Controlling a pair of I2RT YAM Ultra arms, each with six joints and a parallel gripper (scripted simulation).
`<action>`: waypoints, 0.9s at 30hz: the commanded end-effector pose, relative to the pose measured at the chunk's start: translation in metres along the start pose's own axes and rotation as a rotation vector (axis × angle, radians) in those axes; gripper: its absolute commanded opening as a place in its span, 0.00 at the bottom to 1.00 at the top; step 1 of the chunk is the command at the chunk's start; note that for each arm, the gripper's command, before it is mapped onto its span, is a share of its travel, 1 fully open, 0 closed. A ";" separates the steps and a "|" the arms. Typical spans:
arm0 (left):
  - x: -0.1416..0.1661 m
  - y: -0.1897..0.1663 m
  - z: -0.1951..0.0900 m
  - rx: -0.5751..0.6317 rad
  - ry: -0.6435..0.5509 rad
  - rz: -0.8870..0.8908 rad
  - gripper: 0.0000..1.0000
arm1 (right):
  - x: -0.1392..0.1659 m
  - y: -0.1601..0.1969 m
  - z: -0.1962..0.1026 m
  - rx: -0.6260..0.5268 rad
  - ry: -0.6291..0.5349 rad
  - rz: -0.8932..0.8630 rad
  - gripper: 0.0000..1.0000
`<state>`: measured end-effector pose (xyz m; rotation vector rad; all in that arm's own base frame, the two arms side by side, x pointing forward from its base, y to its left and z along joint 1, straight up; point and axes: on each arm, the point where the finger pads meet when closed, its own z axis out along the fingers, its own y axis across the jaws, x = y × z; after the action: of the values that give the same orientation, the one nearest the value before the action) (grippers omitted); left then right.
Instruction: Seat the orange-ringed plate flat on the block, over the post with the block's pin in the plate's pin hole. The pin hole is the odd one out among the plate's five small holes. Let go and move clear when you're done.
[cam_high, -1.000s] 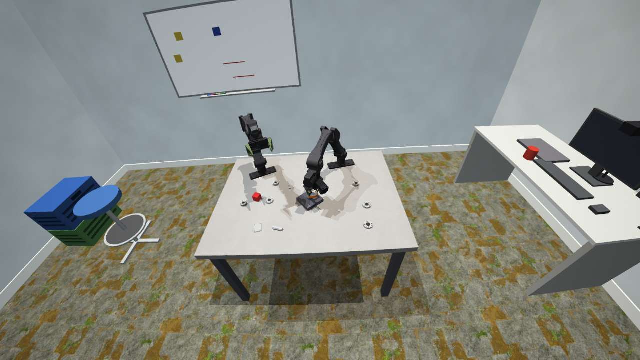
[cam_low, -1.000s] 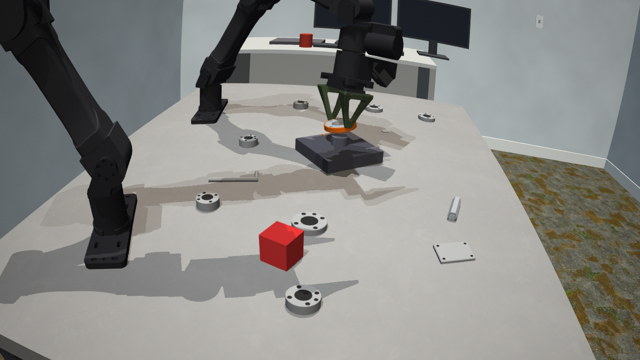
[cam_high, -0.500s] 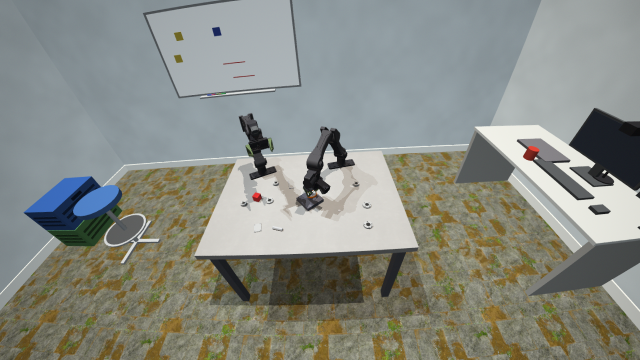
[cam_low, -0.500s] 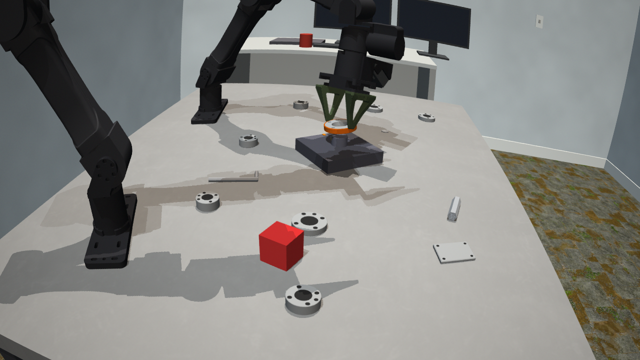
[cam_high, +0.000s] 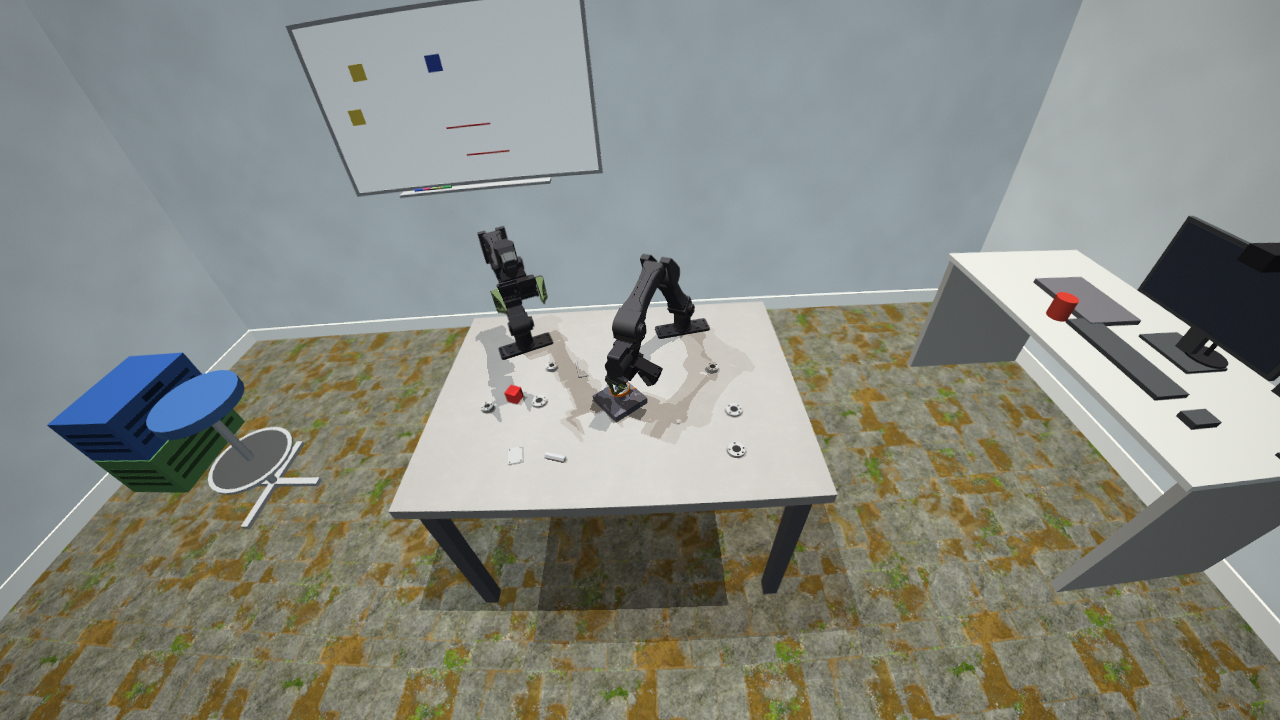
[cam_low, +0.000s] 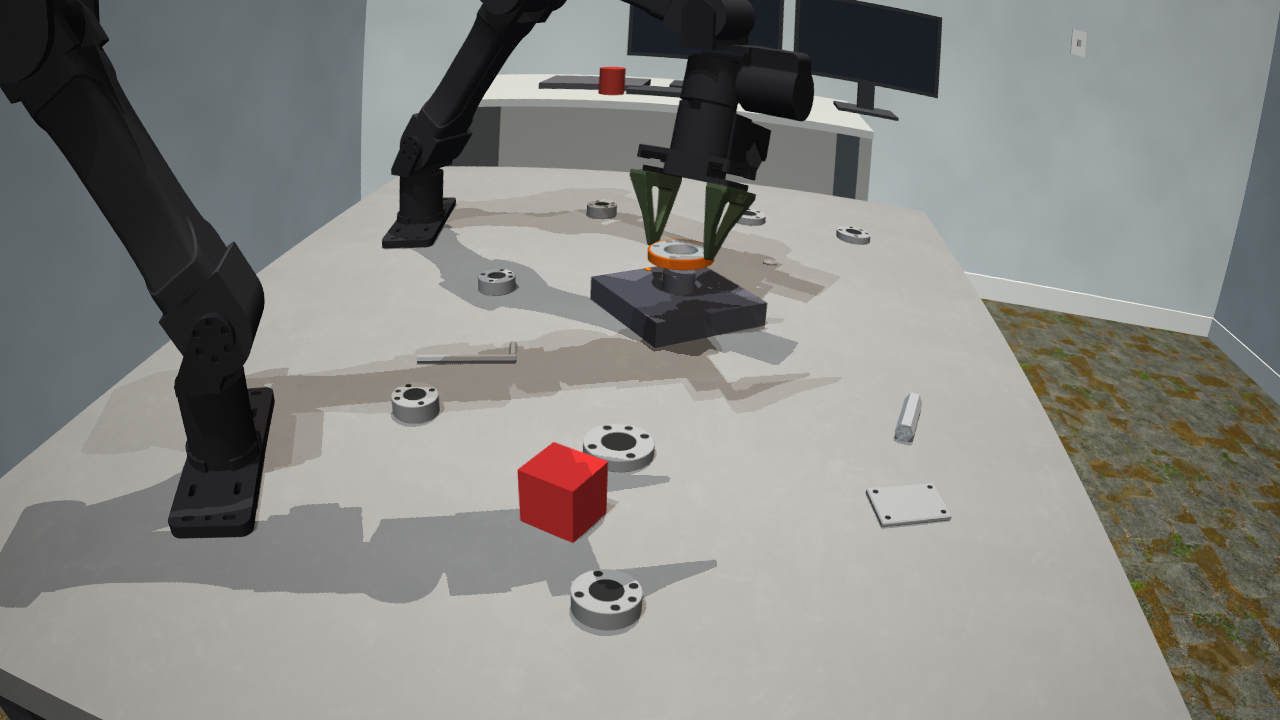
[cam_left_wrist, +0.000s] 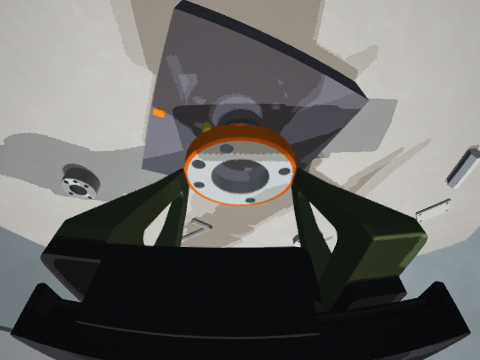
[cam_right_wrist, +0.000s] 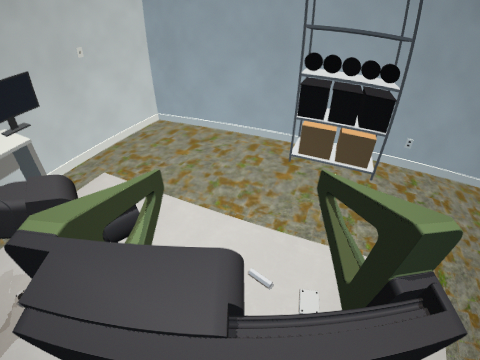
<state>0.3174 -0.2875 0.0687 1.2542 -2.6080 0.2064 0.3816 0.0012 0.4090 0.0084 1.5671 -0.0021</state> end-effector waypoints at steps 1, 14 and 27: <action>0.009 -0.012 -0.027 0.070 0.027 -0.114 0.00 | -0.015 0.000 -0.007 -0.002 -0.032 -0.007 1.00; 0.009 -0.014 -0.008 0.060 0.027 -0.083 0.00 | -0.015 0.000 -0.007 -0.002 -0.032 -0.007 1.00; 0.012 -0.014 -0.010 0.071 0.031 -0.075 0.00 | -0.015 0.000 -0.007 -0.002 -0.032 -0.007 1.00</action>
<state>0.3178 -0.2919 0.0605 1.3774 -2.5177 0.2104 0.3816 0.0012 0.4090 0.0084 1.5671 -0.0021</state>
